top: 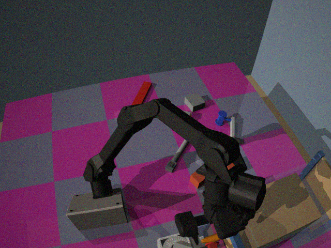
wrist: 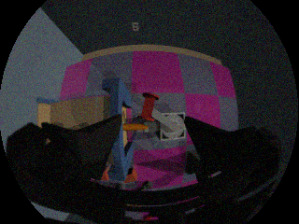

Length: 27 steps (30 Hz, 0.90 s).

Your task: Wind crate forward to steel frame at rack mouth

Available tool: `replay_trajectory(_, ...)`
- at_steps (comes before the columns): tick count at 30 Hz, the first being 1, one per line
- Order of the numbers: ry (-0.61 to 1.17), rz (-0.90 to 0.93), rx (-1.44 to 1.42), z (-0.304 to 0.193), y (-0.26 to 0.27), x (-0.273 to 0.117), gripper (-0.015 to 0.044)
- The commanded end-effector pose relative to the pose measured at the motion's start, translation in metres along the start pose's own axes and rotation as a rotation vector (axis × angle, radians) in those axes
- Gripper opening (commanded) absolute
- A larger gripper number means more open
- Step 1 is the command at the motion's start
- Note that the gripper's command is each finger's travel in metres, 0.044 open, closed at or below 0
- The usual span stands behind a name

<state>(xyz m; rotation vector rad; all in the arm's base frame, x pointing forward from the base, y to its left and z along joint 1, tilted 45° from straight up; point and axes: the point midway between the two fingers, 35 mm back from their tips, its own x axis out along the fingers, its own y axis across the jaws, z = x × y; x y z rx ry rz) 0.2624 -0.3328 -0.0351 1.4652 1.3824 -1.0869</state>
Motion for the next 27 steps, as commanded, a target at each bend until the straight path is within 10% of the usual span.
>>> replay_trajectory(1, -0.015, 0.004, 0.001, 0.001, -0.016, -0.027, 0.0440)
replay_trajectory(12, 0.328, -0.022, 0.031, -0.008, -0.127, -0.026, 0.0440)
replay_trajectory(27, 0.336, -0.020, 0.032, -0.009, -0.130, -0.026, 0.0440)
